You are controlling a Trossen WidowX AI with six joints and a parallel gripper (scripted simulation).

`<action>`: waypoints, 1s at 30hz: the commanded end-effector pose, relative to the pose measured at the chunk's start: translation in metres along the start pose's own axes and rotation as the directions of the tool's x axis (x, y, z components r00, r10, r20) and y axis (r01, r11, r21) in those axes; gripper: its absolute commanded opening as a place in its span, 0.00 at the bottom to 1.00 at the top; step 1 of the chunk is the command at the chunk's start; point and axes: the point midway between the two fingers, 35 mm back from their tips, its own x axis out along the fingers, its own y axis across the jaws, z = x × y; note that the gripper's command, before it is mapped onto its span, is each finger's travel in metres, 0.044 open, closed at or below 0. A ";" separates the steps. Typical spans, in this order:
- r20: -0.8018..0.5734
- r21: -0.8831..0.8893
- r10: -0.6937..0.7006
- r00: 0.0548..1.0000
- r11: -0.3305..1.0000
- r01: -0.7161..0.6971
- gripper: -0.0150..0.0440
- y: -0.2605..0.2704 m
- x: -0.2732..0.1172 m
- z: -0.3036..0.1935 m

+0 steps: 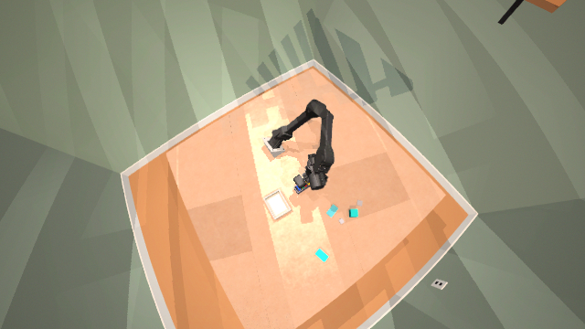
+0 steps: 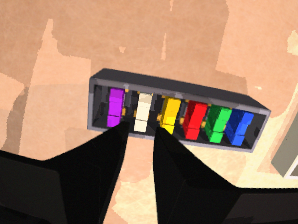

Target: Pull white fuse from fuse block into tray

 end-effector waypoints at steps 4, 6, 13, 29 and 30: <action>0.000 0.005 0.005 1.000 1.000 -0.005 0.38 0.000 0.007 0.000; 0.000 0.005 0.005 1.000 1.000 -0.005 0.38 0.000 0.009 -0.001; 0.000 0.005 0.005 1.000 1.000 -0.005 0.38 0.000 0.016 -0.001; 0.000 0.005 0.006 1.000 1.000 -0.006 0.38 0.001 0.025 -0.002; 0.000 0.005 0.006 1.000 1.000 -0.006 0.38 0.001 0.025 -0.002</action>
